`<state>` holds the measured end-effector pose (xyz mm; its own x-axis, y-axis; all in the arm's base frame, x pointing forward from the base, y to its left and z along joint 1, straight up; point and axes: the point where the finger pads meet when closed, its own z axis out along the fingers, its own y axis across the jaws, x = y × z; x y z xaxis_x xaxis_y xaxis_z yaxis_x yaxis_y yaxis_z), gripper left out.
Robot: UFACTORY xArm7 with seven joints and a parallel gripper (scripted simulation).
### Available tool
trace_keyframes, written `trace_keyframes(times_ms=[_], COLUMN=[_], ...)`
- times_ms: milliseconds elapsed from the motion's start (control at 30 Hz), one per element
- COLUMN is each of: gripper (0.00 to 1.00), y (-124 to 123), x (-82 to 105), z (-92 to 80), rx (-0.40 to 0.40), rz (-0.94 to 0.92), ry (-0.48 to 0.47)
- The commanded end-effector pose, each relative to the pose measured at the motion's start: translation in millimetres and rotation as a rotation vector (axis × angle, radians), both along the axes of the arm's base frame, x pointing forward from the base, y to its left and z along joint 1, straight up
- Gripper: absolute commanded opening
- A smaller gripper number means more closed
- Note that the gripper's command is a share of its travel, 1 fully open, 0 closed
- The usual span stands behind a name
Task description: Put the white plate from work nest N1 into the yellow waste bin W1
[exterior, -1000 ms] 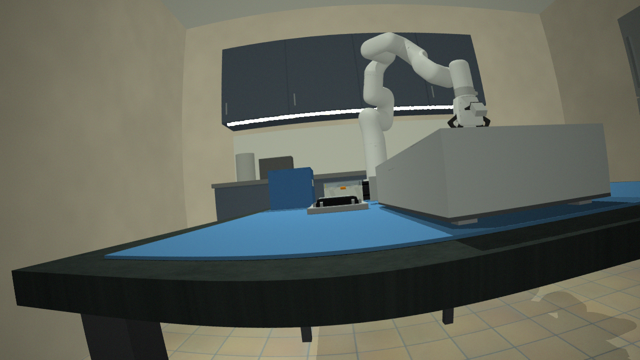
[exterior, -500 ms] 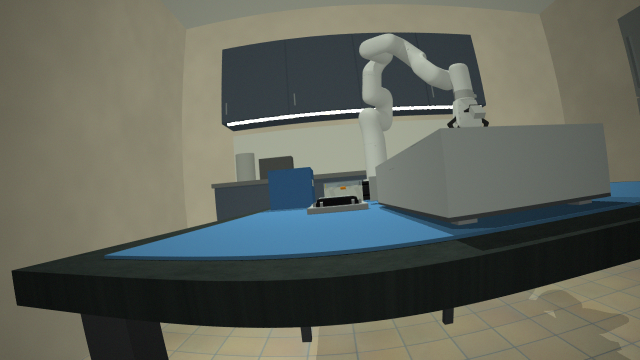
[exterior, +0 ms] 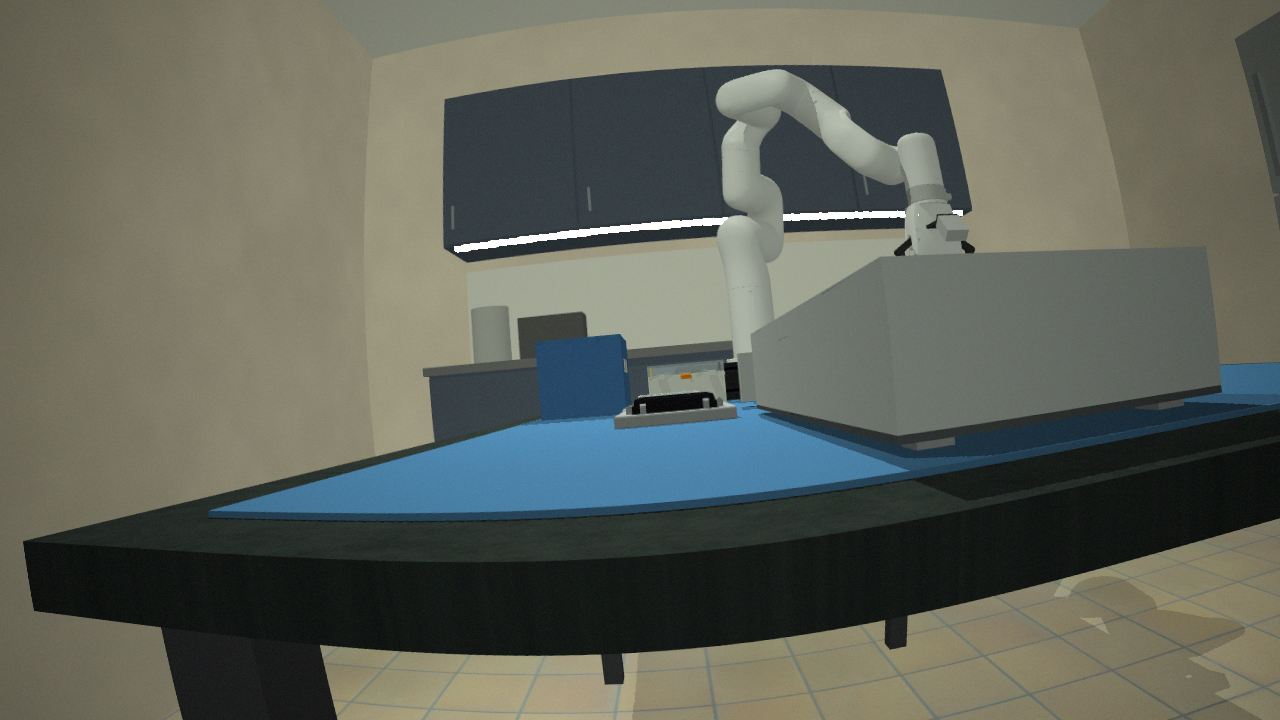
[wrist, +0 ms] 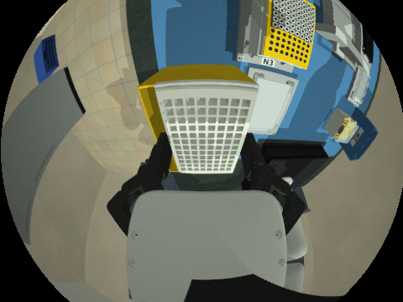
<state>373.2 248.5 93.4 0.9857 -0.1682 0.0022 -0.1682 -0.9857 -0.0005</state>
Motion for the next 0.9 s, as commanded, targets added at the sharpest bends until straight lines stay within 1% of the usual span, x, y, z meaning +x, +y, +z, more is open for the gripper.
trace_keyframes(times_ms=[0, 67, 367, 867], gripper=[0.00, 0.00, 0.00, 0.00], y=[6, 6, 17, 17], x=[-7.2, -7.2, -27.4, -27.4], z=[1.7, 1.7, 1.6, 1.6], rx=[0.003, 0.003, 0.003, 0.003], rz=[0.000, 0.000, 0.000, 0.000], ry=[-0.004, -0.004, -0.004, -0.004])
